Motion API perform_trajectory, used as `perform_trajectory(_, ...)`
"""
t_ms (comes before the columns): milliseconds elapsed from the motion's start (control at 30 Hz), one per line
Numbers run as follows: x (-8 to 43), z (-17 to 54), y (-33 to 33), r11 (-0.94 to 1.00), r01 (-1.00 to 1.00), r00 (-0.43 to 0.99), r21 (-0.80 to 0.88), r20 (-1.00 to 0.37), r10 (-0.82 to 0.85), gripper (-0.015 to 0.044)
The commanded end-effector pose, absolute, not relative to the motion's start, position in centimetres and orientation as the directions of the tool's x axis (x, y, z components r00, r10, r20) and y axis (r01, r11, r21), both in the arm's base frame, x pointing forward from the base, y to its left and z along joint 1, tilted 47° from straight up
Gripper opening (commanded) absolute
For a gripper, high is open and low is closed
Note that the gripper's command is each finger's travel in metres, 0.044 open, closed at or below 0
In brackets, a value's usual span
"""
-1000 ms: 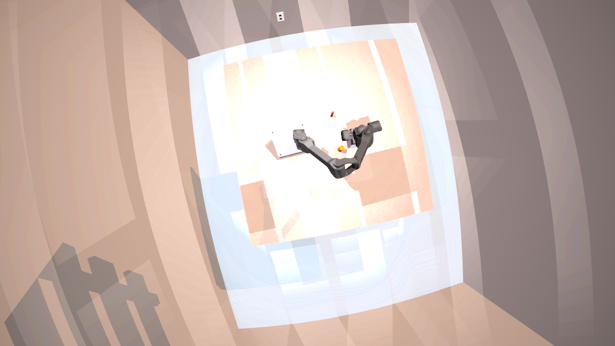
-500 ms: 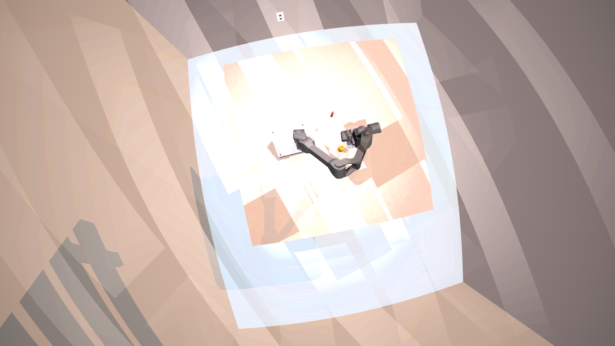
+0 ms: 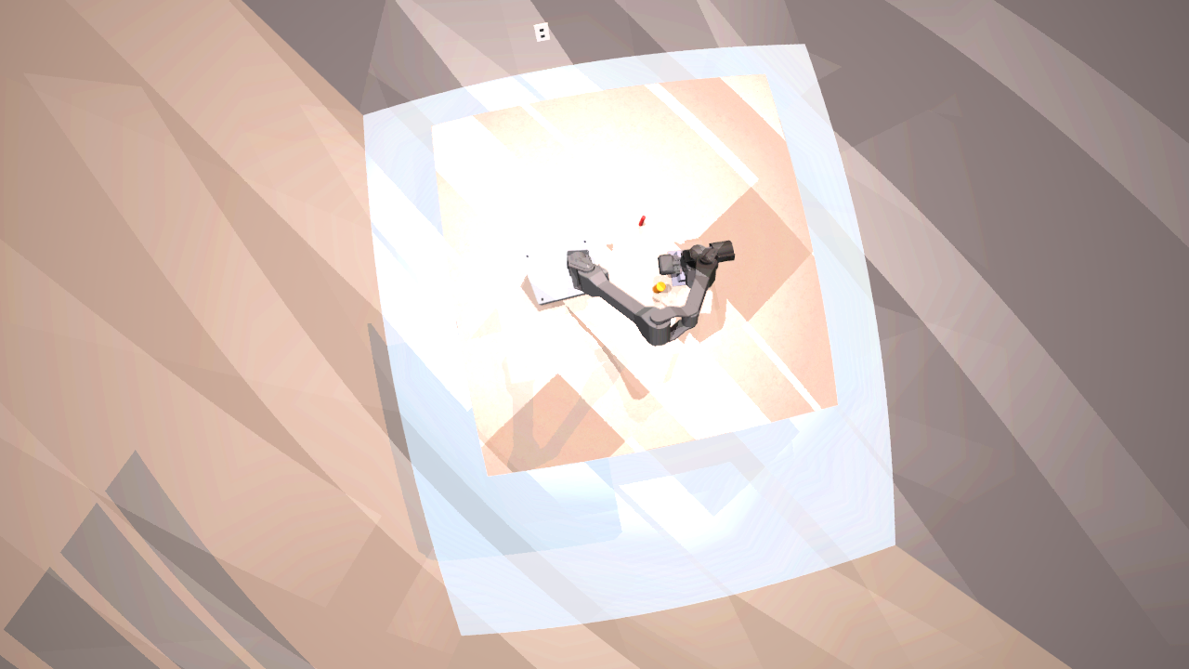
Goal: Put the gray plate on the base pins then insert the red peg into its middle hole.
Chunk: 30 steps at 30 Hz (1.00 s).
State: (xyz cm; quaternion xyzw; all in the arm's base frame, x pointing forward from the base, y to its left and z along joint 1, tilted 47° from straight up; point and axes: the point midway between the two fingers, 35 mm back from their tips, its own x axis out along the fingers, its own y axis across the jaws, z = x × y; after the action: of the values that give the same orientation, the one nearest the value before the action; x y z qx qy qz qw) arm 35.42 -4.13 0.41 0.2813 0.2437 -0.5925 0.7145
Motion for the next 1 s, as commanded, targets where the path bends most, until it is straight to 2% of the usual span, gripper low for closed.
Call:
perform_trajectory(0, 35.46, 0.00, -4.48, 0.145, 0.983, 0.180, 0.109, -0.679, -0.712, 0.0000)
perform_trajectory(233, 35.42, 0.32, -4.24, 0.139, 0.984, 0.179, 0.113, -0.681, -0.710, 0.0000)
perform_trajectory(767, 35.42, 0.32, -4.24, 0.139, 0.984, 0.179, 0.113, -0.681, -0.710, 0.0420)
perform_trajectory(800, 35.42, 0.32, -4.24, 0.139, 0.984, 0.179, 0.113, -0.681, -0.710, 0.0440)
perform_trajectory(967, 35.42, 0.32, -4.24, 0.139, 0.984, 0.179, 0.113, -0.681, -0.710, 0.0440)
